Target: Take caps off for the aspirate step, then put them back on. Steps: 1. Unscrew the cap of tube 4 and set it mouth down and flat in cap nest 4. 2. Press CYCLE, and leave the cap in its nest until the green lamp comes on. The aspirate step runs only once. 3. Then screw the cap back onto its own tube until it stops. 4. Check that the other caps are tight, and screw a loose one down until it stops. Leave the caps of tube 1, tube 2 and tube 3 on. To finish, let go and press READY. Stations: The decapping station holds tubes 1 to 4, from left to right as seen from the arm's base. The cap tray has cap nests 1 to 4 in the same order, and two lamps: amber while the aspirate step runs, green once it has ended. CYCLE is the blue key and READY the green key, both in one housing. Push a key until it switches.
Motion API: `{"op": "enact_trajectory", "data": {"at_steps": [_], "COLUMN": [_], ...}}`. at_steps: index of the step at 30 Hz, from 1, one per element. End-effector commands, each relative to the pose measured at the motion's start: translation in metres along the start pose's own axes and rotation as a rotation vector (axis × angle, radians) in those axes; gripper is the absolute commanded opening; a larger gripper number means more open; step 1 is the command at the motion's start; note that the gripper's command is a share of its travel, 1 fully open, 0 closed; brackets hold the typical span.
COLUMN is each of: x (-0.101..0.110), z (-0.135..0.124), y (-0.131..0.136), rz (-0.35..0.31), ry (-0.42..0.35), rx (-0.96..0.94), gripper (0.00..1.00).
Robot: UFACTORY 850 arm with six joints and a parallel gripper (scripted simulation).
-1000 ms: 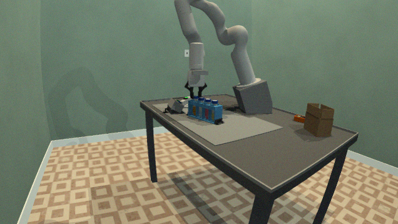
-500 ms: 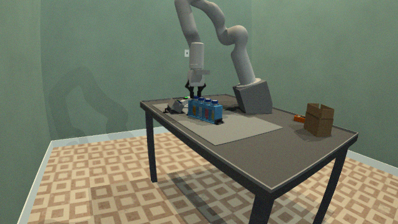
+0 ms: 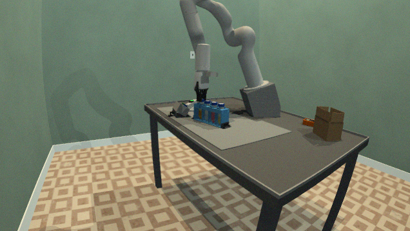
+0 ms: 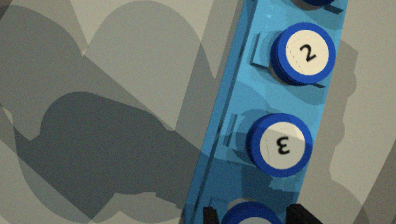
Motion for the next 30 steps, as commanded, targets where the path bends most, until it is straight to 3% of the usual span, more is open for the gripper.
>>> {"op": "enact_trajectory", "data": {"at_steps": [1,5,6,20,30], "x": [0.0003,0.0004,0.0004,0.0004,0.0], "z": [0.0006,0.0006,0.0006,0.0006,0.0006], "y": [0.0038,0.0038,0.0038,0.0038,0.0039], "rz": [0.037,0.037,0.037,0.037,0.035], "ry": [-0.009,-0.009,-0.009,-0.009,-0.015], "rx": [0.098,0.098,0.098,0.098,-0.235], "gripper": [0.46,0.46,0.0,0.0,0.0]}}
Point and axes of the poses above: the point where the finger pads meet when closed, its own x axis back along the fingers, its own y axis across the jaws, z = x × y, the point moved 9 cm from there along x, back along the fingers, and after that the axes turned 3 degrees about x, right-handed, at the moved point
